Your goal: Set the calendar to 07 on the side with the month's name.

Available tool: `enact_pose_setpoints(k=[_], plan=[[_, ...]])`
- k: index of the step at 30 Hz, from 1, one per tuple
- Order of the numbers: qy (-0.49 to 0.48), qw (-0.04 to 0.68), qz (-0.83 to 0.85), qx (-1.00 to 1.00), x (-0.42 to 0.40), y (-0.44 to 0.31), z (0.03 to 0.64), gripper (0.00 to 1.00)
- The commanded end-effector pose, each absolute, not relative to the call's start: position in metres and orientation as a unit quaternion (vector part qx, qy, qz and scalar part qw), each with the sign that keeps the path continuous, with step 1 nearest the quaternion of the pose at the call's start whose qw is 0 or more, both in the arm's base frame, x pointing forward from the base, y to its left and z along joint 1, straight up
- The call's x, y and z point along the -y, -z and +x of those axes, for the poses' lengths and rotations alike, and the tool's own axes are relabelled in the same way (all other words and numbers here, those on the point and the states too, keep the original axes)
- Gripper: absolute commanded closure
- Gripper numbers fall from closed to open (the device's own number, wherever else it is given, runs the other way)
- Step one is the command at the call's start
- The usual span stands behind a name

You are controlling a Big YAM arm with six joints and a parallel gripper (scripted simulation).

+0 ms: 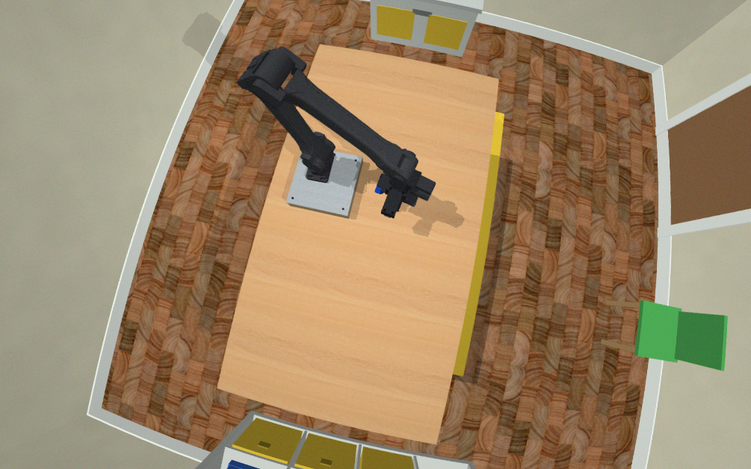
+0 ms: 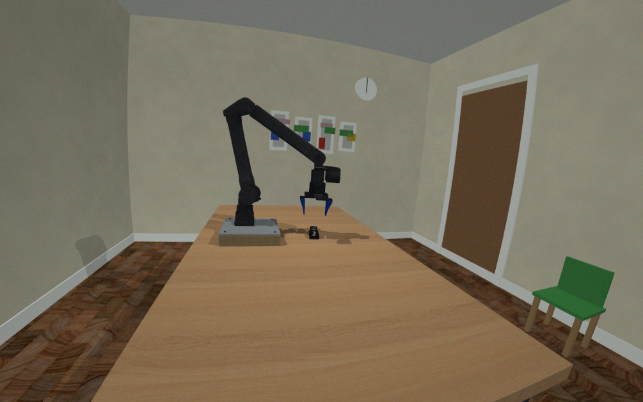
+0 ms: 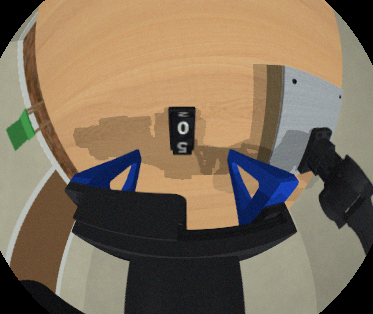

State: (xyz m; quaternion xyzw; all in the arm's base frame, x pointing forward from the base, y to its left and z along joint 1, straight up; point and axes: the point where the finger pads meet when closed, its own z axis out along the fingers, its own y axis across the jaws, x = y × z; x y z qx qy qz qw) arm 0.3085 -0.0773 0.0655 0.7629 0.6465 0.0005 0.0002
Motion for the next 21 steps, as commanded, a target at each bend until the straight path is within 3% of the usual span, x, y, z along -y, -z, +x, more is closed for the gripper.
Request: enact_pose_setpoints(k=[1, 21], plan=[[-0.023, 0.034, 0.762, -0.646, 0.085, -0.091, 0.336, 0.00], [-0.022, 0.033, 0.762, -0.646, 0.084, -0.142, 0.331, 0.00]])
